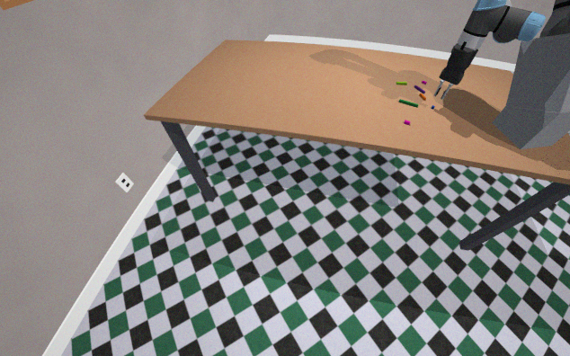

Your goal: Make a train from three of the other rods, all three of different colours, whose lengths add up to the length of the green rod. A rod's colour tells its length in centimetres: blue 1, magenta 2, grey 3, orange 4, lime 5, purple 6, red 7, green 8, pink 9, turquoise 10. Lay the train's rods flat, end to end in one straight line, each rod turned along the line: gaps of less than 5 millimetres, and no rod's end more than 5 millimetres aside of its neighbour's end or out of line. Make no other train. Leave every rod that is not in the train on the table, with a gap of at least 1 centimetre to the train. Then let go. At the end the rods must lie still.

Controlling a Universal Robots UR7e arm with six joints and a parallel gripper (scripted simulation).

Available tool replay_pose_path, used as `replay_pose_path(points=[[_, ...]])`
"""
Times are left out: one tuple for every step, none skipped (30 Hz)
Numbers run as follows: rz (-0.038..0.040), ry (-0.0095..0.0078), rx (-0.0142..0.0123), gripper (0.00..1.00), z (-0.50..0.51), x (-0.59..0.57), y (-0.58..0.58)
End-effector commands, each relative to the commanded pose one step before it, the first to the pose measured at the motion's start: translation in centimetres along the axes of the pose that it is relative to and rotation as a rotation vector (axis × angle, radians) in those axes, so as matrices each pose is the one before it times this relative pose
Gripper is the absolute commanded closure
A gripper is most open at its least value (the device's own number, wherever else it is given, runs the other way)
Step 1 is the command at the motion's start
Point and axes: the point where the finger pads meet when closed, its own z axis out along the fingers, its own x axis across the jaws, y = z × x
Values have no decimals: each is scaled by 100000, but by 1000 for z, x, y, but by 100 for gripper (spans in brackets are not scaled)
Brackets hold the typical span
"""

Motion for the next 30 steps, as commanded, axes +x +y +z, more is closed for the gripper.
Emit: replay_pose_path(points=[[-1, 85, 39, 46, 621, 19, 5], [0, 0, 0, 46, 160, 0, 4], [0, 0, 0, 46, 161, -1, 4], [0, 0, 0, 46, 164, -1, 4], [0, 0, 0, 46, 166, 0, 4], [0, 0, 0, 46, 165, -1, 4], [0, 0, 0, 46, 165, -1, 4], [0, 0, 0, 46, 165, 0, 4], [0, 0, 0, 46, 162, -1, 4], [0, 0, 0, 46, 160, -1, 4], [0, 0, 0, 46, 157, 0, 4], [0, 0, 0, 46, 152, -1, 4], [0, 0, 0, 46, 0, 0, 0], [0, 0, 0, 46, 0, 0, 0], [0, 0, 0, 46, 148, -1, 4], [0, 0, 0, 46, 143, 0, 3], [0, 0, 0, 46, 136, -1, 3], [0, 0, 0, 46, 129, -1, 3], [0, 0, 0, 46, 124, 0, 3], [0, 0, 0, 46, 115, 0, 3], [0, 0, 0, 46, 106, -1, 3], [0, 0, 0, 46, 97, -1, 3], [0, 0, 0, 46, 89, 0, 2], [0, 0, 0, 46, 80, 0, 2], [0, 0, 0, 46, 71, 0, 2], [0, 0, 0, 46, 62, 0, 1], [0, 0, 0, 46, 53, 0, 1], [0, 0, 0, 46, 44, 0, 1], [0, 0, 0, 46, 35, 0, 1], [0, 0, 0, 46, 0, 0, 0]])
